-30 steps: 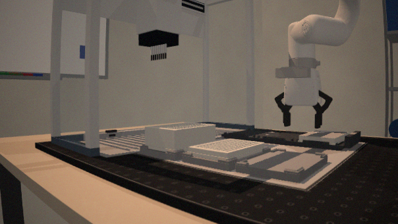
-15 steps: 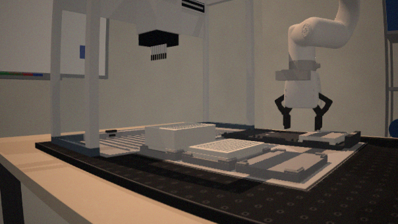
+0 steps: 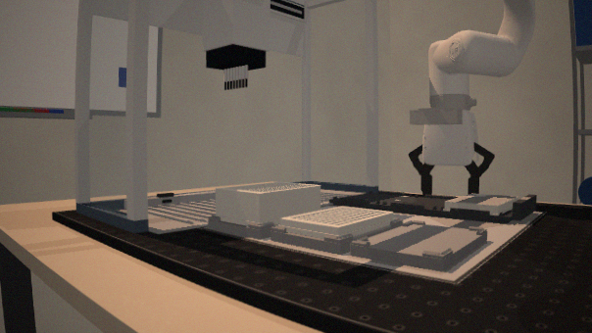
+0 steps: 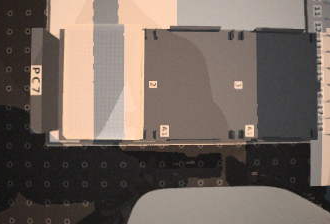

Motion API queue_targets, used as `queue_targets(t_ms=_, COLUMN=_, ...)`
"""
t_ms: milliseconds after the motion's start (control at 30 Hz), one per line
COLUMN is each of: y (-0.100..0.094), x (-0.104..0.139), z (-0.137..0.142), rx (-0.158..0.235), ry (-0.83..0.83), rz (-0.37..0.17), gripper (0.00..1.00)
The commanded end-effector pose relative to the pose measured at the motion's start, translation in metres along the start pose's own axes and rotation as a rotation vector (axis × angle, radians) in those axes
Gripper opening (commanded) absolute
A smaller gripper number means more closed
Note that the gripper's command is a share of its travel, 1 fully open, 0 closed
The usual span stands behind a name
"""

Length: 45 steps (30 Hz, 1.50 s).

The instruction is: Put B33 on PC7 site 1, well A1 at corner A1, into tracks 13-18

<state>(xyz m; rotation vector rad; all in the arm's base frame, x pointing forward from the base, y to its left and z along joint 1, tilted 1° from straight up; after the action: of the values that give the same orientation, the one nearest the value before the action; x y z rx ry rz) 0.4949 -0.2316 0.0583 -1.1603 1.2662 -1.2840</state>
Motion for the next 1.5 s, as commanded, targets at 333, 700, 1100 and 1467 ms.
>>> queue_targets(t_ms=333, y=0.003, x=0.000, z=0.001, rx=0.004, ry=0.000, rz=-0.001, gripper=1.00)
queue_targets(t_ms=700, y=0.003, x=-0.003, z=0.001, rx=0.004, ry=0.000, rz=-0.001, gripper=1.00)
queue_targets(t_ms=1100, y=0.003, x=-0.009, z=0.000, rx=0.004, ry=0.000, rz=-0.001, gripper=1.00)
queue_targets(t_ms=1467, y=0.003, x=-0.013, z=0.000, rx=0.004, ry=0.000, rz=-0.001, gripper=1.00)
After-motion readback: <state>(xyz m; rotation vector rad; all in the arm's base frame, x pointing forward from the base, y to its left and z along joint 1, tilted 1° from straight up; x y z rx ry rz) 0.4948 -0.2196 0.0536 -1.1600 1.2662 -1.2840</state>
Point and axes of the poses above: the point where the finger pads meet when closed, its own y axis out along the fingers, its own z axis across the jaws, x = y × z, the point moved 9 cm from there along -y, back along the fingers, and after that the axes turned 6 degrees about y, right-handed, at the moved point
